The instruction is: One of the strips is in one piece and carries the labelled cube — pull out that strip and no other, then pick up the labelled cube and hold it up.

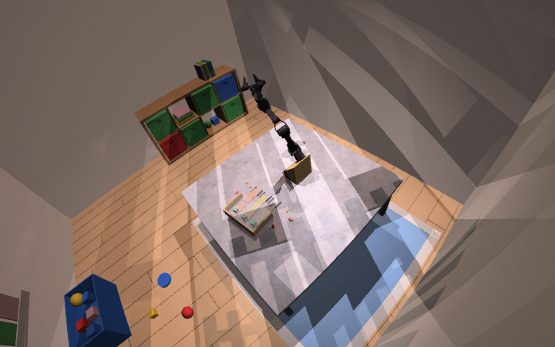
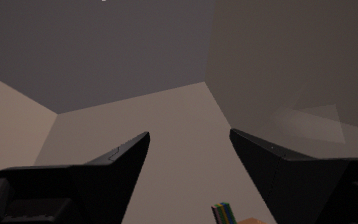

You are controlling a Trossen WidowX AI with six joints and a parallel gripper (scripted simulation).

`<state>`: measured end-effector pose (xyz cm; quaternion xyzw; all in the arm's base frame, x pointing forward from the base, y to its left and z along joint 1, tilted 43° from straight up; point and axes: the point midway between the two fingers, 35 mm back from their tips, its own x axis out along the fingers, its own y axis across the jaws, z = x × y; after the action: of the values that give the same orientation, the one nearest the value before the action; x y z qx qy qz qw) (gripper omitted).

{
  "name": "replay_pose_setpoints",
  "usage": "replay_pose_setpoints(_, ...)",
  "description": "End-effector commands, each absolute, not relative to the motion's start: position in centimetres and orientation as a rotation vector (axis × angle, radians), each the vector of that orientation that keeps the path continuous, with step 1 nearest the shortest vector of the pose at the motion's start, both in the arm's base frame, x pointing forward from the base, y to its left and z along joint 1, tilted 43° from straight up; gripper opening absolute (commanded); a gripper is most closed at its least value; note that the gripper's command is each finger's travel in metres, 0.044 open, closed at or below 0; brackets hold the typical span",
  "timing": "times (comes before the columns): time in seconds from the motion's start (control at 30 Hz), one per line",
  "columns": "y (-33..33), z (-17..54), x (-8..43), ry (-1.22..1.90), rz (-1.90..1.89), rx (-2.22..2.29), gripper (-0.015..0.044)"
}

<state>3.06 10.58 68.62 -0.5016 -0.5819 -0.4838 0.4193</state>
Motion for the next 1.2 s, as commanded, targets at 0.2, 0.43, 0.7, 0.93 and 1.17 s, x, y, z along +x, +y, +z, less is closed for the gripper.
replay_pose_setpoints(0.2, 1.5, 67.4, -3.8, -1.486, -1.321, -0.89, 0.04)
replay_pose_setpoints(0.43, -9.2, 64.1, -5.8, -1.398, -1.407, -0.553, 0.04)
replay_pose_setpoints(0.7, -20.7, 57.7, -1.5, -1.165, -1.44, -0.199, 0.04)
replay_pose_setpoints(0.93, -27.0, 50.4, 6.6, -0.871, -1.41, -0.006, 0.04)
replay_pose_setpoints(1.17, -28.5, 42.2, 16.3, -0.538, -1.32, 0.074, 0.04)
